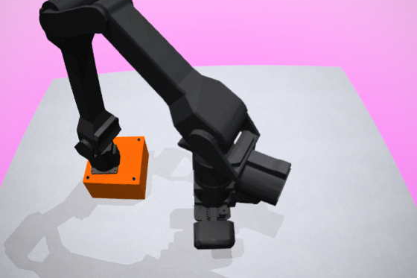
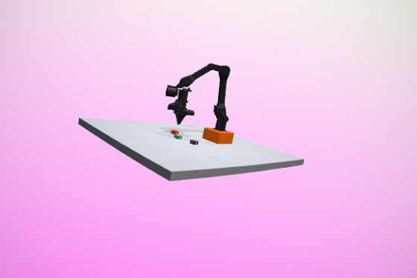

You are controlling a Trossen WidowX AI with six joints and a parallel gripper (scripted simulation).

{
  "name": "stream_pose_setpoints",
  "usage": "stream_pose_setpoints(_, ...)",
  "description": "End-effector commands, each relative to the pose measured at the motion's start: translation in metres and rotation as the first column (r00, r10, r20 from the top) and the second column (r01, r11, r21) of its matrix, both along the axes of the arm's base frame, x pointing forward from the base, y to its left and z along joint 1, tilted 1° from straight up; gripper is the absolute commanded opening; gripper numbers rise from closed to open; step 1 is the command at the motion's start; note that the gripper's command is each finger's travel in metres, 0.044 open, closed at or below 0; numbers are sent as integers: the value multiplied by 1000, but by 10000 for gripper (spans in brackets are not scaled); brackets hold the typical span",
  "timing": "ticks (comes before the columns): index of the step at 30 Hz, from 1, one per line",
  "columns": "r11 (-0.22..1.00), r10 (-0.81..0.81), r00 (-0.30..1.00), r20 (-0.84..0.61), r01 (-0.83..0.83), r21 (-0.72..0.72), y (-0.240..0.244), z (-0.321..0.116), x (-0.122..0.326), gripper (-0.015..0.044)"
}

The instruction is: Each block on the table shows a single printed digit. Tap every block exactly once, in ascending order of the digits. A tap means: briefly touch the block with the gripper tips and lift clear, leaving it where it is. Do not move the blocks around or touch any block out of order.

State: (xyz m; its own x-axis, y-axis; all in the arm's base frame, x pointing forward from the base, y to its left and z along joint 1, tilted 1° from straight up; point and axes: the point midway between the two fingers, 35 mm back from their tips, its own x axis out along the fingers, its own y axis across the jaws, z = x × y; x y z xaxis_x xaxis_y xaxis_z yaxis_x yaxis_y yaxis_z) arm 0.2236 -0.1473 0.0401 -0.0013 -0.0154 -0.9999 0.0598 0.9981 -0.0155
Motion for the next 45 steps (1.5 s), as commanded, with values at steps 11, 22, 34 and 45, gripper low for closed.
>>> stream_pose_setpoints(11,1000,2,999,42,-2,-5,20,64,20,20)
stream_pose_setpoints(22,1000,4,999,37,-4,-10,91,64,68,20)
stream_pose_setpoints(34,1000,4,999,37,-4,-10,89,-17,71,20)
stream_pose_setpoints(45,1000,4,999,37,-4,-10,88,-30,72,20)
